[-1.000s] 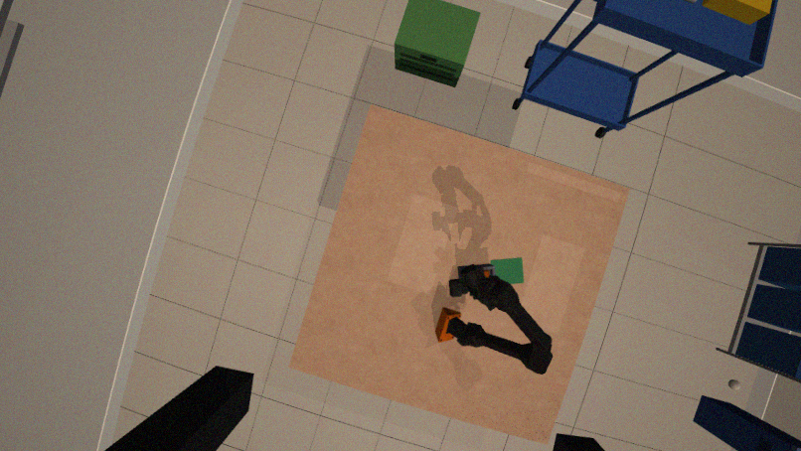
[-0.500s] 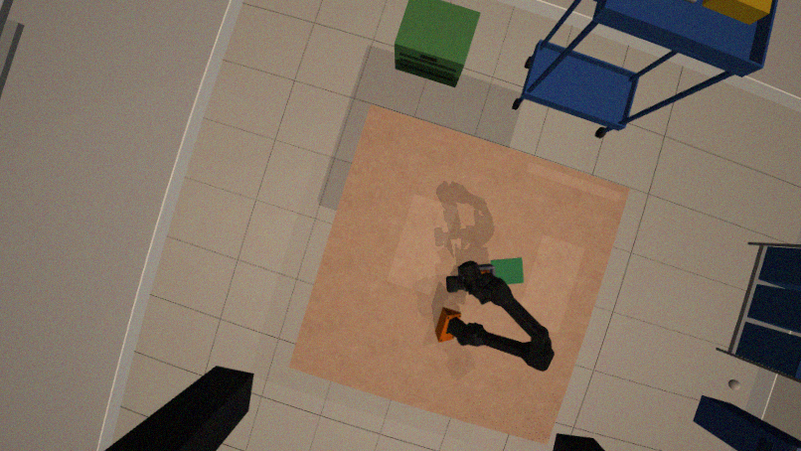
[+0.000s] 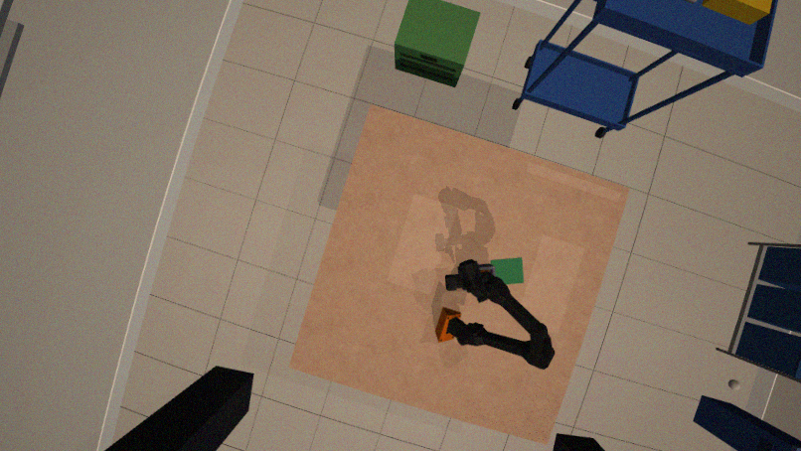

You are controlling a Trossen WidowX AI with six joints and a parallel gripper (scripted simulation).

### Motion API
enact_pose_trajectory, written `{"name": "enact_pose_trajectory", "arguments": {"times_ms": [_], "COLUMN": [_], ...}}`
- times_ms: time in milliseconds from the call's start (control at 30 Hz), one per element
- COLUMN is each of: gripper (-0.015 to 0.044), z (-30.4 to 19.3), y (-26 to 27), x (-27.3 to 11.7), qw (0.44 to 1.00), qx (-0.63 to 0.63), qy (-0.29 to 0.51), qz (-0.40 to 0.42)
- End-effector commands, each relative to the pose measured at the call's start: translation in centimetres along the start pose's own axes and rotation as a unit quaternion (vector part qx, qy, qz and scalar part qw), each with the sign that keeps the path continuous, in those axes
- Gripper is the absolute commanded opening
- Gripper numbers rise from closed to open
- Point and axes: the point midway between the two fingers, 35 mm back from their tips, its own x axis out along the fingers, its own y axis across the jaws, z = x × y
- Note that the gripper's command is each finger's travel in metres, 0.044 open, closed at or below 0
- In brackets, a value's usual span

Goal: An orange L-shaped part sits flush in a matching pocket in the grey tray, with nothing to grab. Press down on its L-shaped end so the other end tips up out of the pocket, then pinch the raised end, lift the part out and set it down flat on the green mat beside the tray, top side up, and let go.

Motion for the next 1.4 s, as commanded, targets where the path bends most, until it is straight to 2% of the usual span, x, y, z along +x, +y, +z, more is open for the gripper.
{"name": "enact_pose_trajectory", "arguments": {"times_ms": [0, 900, 1267, 1367], "gripper": [0.0180, 0.0180, 0.0180, 0.0180], "z": [-0.2, 0.0, -0.2, 0.1], "y": [0.0, 0.1, 1.2, 1.1], "x": [0.9, 0.7, -0.7, -2.4], "qw": [1.000, 1.000, 1.000, 1.000], "qx": [-0.005, -0.004, -0.005, -0.005], "qy": [0.002, -0.004, 0.002, 0.002], "qz": [-0.004, -0.002, -0.003, -0.002]}}
